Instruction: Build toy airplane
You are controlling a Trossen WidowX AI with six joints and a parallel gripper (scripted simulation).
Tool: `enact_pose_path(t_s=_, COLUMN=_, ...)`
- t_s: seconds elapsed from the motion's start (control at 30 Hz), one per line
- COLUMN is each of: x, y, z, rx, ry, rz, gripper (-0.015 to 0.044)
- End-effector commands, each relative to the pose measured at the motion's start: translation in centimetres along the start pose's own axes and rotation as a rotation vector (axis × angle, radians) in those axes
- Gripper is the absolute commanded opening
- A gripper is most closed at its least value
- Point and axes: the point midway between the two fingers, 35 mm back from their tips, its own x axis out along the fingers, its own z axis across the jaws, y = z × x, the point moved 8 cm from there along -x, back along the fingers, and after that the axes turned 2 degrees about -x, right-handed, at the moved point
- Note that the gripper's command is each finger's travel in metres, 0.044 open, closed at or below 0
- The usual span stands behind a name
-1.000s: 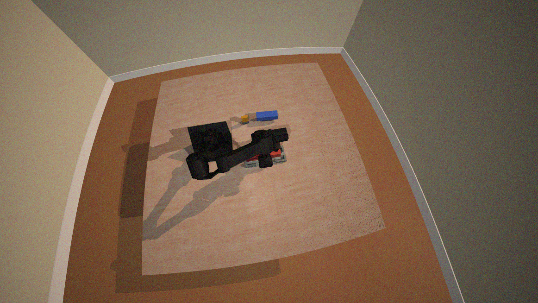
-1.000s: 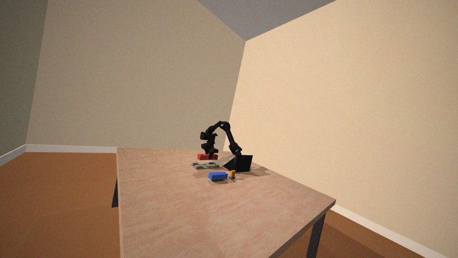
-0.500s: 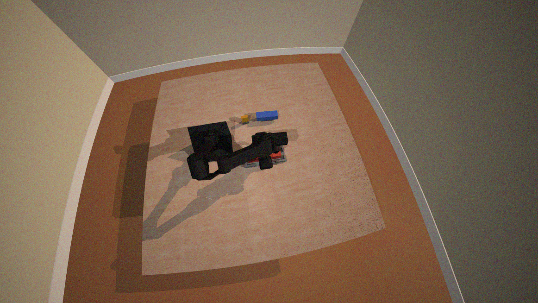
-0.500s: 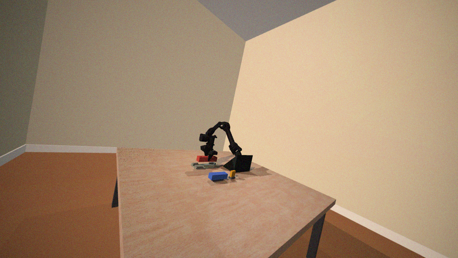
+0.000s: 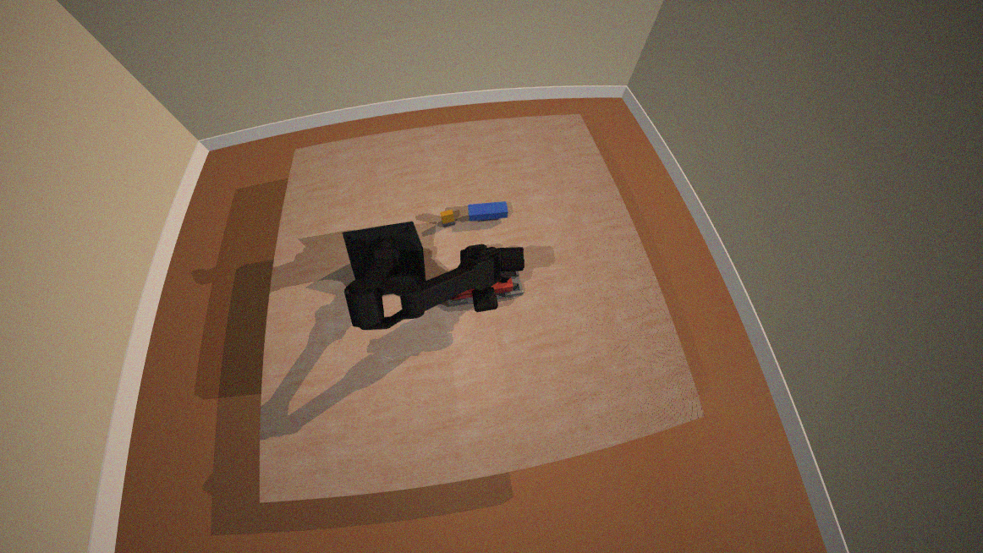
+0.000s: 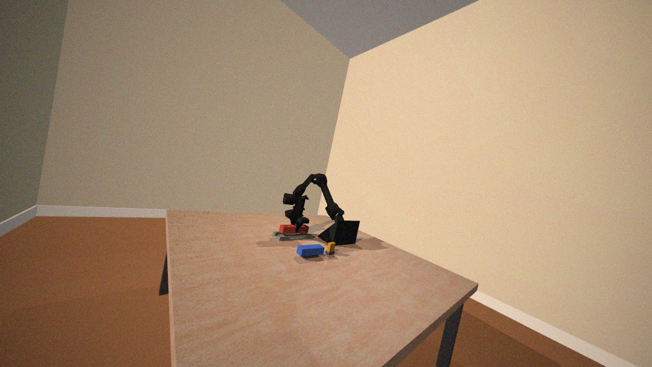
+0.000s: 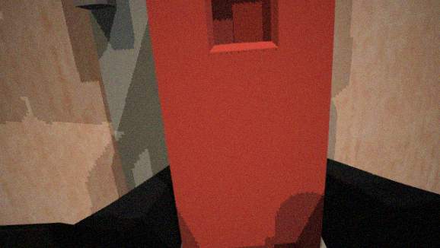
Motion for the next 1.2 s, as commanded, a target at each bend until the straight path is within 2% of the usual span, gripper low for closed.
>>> enact_pose_path(t_s=0.0, x=0.21, y=0.01, z=0.07, rx=-0.008, ry=0.003, rz=0.005, gripper=0.0197)
enact_pose_path(t_s=0.2, x=0.06, y=0.02, z=0.02, rx=-0.001, ry=0.0, rz=0.001, gripper=0.0163)
enact_pose_path(t_s=0.37, x=0.06, y=0.02, z=0.02, rx=-0.001, ry=0.0, rz=0.001, gripper=0.0032)
enact_pose_path(t_s=0.87, x=0.06, y=0.02, z=0.02, rx=-0.001, ry=0.0, rz=0.001, gripper=0.0426)
enact_pose_path(t_s=0.9, x=0.06, y=0.02, z=0.02, rx=-0.001, ry=0.0, rz=0.001, gripper=0.044)
enact_pose_path(t_s=1.17, x=-0.21, y=-0.05, z=0.04, rx=-0.001, ry=-0.001, rz=0.001, gripper=0.044)
